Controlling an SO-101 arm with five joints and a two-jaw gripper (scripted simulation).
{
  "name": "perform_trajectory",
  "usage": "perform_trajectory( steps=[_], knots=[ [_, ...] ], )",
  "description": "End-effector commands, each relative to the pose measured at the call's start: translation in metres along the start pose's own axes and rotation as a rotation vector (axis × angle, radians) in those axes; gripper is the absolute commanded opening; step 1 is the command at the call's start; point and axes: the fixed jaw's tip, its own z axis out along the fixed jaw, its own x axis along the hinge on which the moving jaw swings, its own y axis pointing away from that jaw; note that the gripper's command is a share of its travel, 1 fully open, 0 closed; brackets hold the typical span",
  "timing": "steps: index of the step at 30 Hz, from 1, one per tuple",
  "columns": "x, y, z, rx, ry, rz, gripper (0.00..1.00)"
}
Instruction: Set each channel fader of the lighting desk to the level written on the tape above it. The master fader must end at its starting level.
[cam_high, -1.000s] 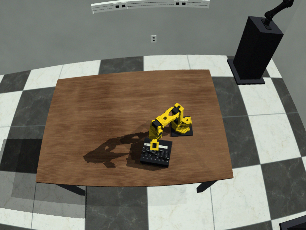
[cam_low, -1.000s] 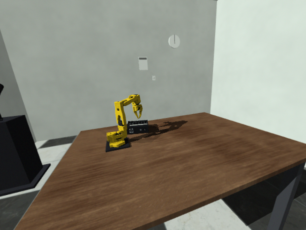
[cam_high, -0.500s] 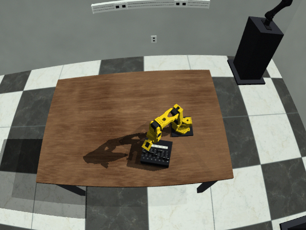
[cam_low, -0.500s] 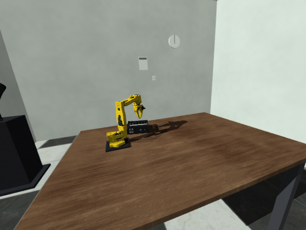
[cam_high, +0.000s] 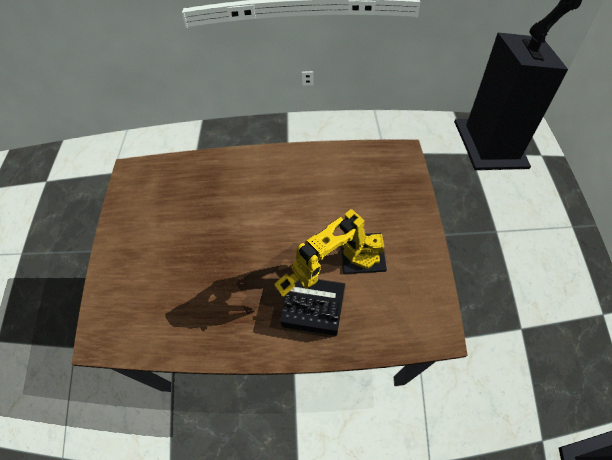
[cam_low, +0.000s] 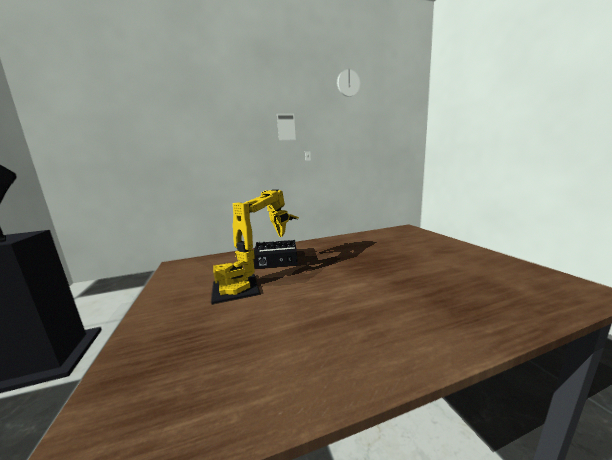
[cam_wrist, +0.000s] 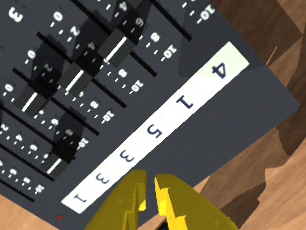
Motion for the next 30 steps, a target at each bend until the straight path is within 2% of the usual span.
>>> perform_trajectory(
  steps=[1, 17, 30],
  knots=[
    [-0.0024, -0.0021, 0.0023, 0.003, 0.014, 0.096, 0.00],
    [-0.0090, -0.0037, 0.0049, 0.007, 0.016, 0.437, 0.00],
    [-0.0120, -0.0048, 0.0063, 0.009, 0.016, 0.601, 0.00]
  ],
)
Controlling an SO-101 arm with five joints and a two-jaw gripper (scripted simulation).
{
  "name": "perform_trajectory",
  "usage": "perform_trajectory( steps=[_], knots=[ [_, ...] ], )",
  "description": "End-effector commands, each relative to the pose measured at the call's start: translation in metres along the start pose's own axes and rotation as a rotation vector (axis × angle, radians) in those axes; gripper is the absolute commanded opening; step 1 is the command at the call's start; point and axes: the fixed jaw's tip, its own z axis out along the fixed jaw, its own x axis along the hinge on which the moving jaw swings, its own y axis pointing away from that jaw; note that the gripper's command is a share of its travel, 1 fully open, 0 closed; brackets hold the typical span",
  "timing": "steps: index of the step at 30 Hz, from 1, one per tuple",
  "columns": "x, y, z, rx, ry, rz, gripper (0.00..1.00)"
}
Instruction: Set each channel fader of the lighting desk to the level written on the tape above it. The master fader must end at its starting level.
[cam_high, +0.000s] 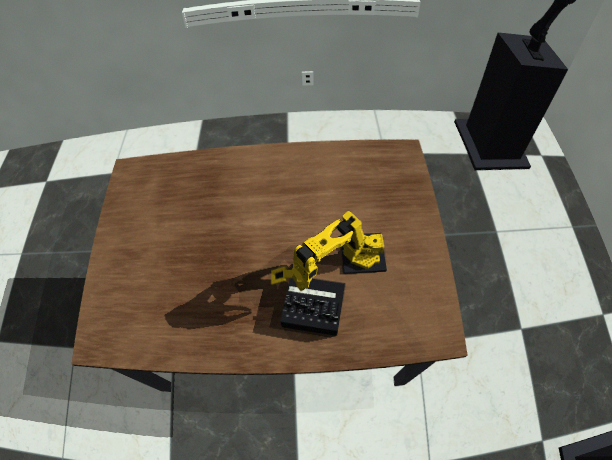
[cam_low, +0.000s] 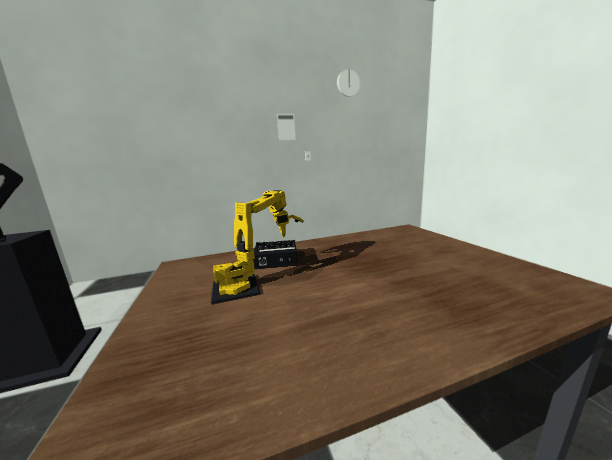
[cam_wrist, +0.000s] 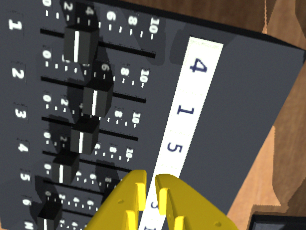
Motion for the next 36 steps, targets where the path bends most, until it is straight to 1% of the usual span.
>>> perform_trajectory(
  steps=[1, 18, 36],
  knots=[
    [-0.0022, -0.0017, 0.0026, 0.011, 0.012, 0.062, 0.00],
    [-0.0043, -0.0014, 0.0035, 0.013, 0.012, 0.171, 0.00],
    [-0.0047, -0.0014, 0.0037, 0.013, 0.012, 0.195, 0.00]
  ],
)
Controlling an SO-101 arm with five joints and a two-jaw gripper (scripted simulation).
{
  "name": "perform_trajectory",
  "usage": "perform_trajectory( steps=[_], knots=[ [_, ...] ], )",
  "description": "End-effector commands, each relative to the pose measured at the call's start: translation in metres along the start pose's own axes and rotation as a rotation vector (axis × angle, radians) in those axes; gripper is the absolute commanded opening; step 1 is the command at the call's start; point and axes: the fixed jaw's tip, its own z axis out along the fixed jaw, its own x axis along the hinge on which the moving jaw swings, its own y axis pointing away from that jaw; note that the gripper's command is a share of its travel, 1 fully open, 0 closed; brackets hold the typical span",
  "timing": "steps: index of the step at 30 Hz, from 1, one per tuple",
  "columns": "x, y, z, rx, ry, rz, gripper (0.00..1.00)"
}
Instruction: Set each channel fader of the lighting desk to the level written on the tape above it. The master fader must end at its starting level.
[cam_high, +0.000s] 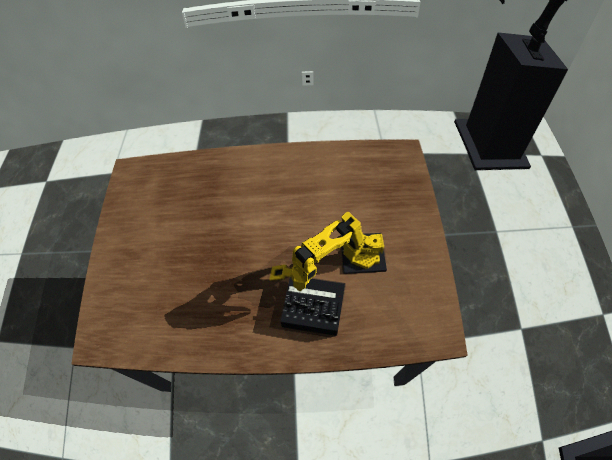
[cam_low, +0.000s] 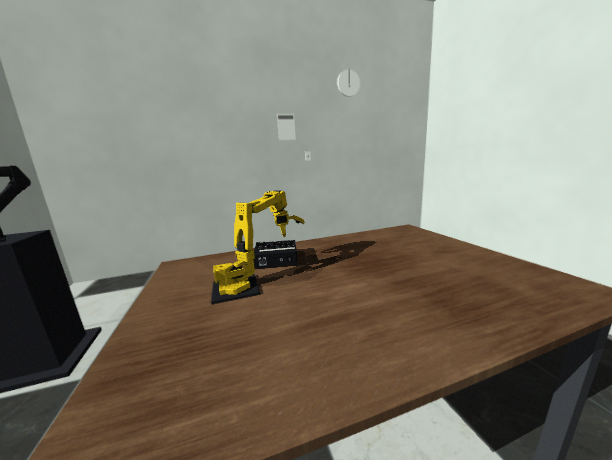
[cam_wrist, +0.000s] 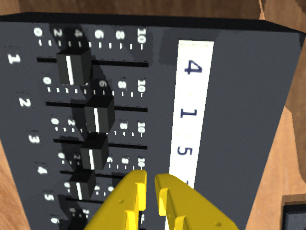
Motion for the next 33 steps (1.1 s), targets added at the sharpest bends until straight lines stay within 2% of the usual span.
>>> perform_trajectory(
  steps=[1, 24, 33],
  knots=[
    [-0.0013, -0.0021, 0.0024, 0.014, 0.012, 0.017, 0.00],
    [-0.0038, 0.0009, 0.0022, 0.005, 0.004, 0.017, 0.00],
    [-0.0037, 0.0009, 0.0090, 0.027, 0.023, 0.017, 0.00]
  ],
)
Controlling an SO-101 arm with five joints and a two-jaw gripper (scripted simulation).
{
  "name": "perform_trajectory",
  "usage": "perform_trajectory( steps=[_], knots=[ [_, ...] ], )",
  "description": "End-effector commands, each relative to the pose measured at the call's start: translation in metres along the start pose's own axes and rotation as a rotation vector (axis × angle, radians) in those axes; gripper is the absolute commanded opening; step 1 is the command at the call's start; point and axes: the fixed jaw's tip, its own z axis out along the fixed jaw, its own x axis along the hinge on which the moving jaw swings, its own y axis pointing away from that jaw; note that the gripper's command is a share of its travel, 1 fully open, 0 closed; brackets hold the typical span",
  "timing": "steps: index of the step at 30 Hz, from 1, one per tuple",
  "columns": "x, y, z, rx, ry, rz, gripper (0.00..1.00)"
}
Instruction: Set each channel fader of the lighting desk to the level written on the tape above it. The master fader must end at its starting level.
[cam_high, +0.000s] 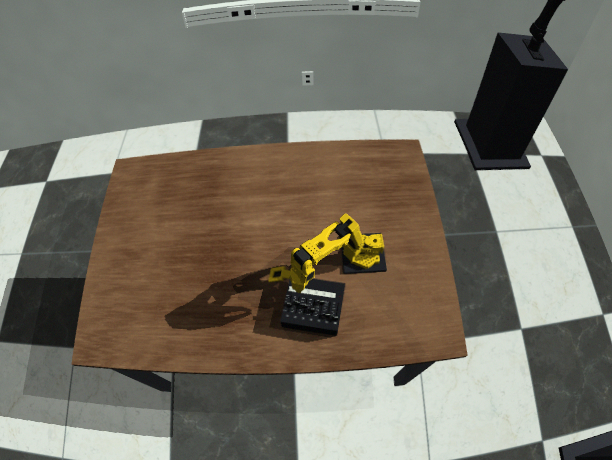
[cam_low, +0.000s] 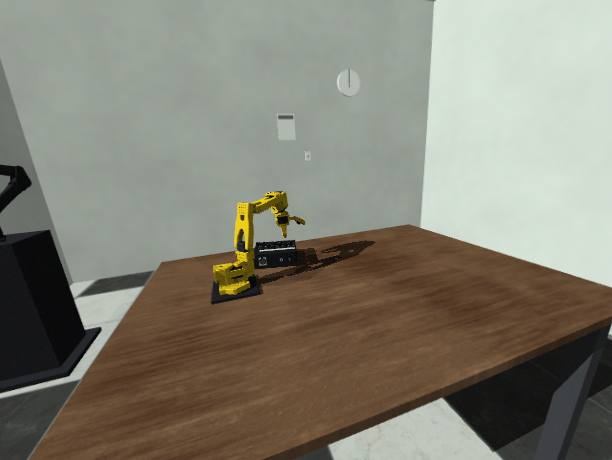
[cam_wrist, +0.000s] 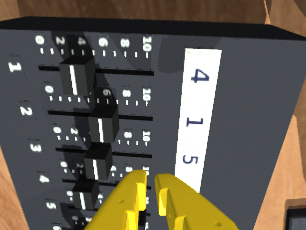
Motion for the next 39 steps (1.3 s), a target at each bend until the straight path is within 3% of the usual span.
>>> perform_trajectory(
  steps=[1, 15, 39],
  knots=[
    [-0.001, -0.002, 0.006, 0.024, 0.020, 0.016, 0.00],
    [-0.001, -0.002, 0.019, 0.066, 0.056, 0.017, 0.00],
    [0.000, -0.003, 0.022, 0.072, 0.061, 0.017, 0.00]
  ],
)
